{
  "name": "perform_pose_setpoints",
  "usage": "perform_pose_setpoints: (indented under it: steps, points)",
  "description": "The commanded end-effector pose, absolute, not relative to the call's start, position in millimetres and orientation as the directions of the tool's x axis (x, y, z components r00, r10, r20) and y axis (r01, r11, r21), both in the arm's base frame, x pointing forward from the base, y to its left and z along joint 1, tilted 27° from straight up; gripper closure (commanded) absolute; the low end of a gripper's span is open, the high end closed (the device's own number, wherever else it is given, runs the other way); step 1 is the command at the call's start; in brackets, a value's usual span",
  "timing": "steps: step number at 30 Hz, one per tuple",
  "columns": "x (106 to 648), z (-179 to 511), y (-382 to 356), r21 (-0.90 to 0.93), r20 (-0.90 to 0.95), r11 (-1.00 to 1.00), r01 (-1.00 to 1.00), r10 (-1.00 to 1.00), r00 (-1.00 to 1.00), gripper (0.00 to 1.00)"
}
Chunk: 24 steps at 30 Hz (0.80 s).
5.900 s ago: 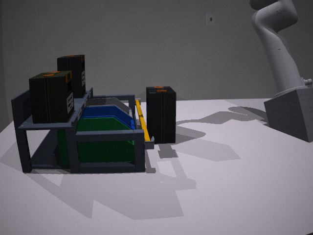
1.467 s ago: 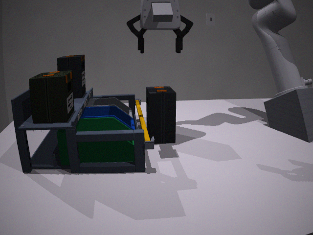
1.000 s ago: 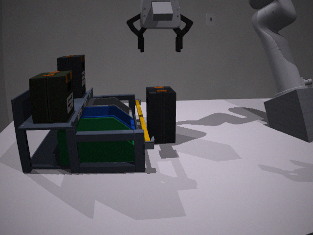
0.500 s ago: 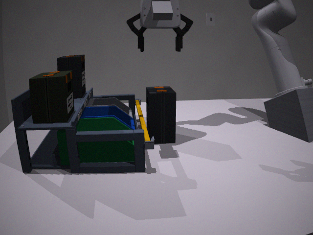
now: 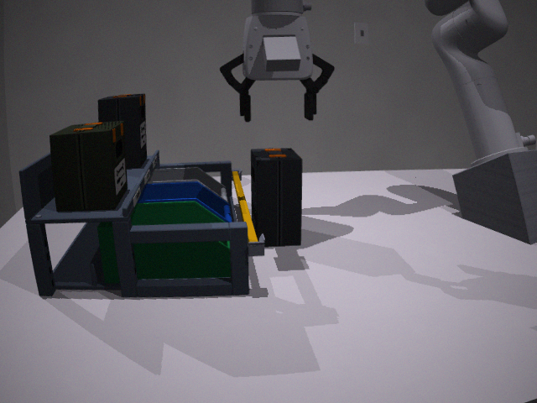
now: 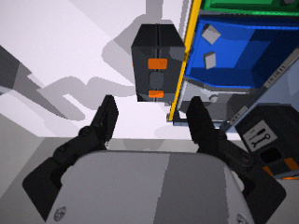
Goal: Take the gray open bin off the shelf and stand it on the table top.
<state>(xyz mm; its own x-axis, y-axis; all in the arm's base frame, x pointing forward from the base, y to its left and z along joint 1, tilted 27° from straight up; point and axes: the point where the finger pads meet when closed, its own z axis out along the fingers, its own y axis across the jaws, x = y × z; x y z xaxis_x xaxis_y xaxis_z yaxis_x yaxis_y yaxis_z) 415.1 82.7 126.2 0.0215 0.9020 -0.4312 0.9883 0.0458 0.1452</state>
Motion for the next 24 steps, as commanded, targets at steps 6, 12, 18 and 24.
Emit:
perform_pose_setpoints:
  steps: [6,12,18,24]
  points:
    - [422,122,82,0.159,-0.427,0.048,0.986,0.904,0.025,0.00]
    - [429,83,63,0.159,-0.427,0.048,0.986,0.904,0.025,0.00]
    - [429,83,63,0.159,-0.427,0.048,0.986,0.904,0.025,0.00]
    - [429,83,63,0.159,-0.427,0.048,0.986,0.904,0.025,0.00]
